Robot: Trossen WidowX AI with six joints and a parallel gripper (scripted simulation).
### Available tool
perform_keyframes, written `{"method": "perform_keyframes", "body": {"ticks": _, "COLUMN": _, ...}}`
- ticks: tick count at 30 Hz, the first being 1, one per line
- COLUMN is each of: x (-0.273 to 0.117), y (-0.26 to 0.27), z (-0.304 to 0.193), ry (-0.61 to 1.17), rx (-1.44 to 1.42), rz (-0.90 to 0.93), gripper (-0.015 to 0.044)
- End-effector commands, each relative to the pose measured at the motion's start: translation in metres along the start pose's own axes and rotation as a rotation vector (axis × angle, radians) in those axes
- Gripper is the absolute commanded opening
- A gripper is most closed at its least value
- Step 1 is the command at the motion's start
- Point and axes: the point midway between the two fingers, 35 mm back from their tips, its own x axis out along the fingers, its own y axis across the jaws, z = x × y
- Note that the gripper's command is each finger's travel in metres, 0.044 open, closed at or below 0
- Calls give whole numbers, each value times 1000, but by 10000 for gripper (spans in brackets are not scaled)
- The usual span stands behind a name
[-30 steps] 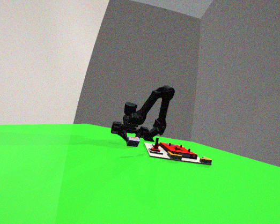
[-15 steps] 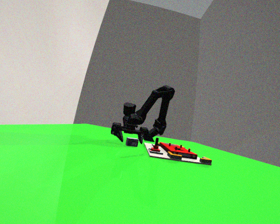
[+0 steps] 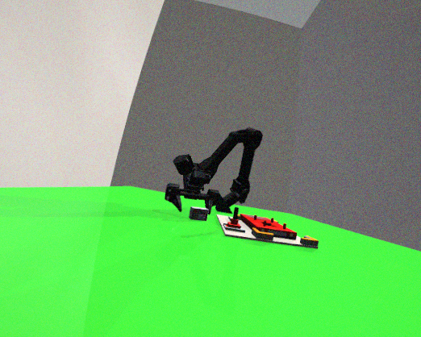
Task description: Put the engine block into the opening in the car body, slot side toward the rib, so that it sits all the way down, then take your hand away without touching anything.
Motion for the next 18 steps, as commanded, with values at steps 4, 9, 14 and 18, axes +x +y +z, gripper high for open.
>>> {"method": "perform_keyframes", "body": {"ticks": 4, "x": -28, "y": 5, "z": 21, "ry": -25, "rx": -32, "rz": 3, "gripper": 440}}
{"method": "perform_keyframes", "body": {"ticks": 9, "x": -28, "y": 5, "z": 21, "ry": -25, "rx": -32, "rz": 3, "gripper": 440}}
{"method": "perform_keyframes", "body": {"ticks": 14, "x": -28, "y": 5, "z": 21, "ry": -25, "rx": -32, "rz": 3, "gripper": 440}}
{"method": "perform_keyframes", "body": {"ticks": 18, "x": -21, "y": 5, "z": 11, "ry": -10, "rx": -7, "rz": 6, "gripper": 440}}
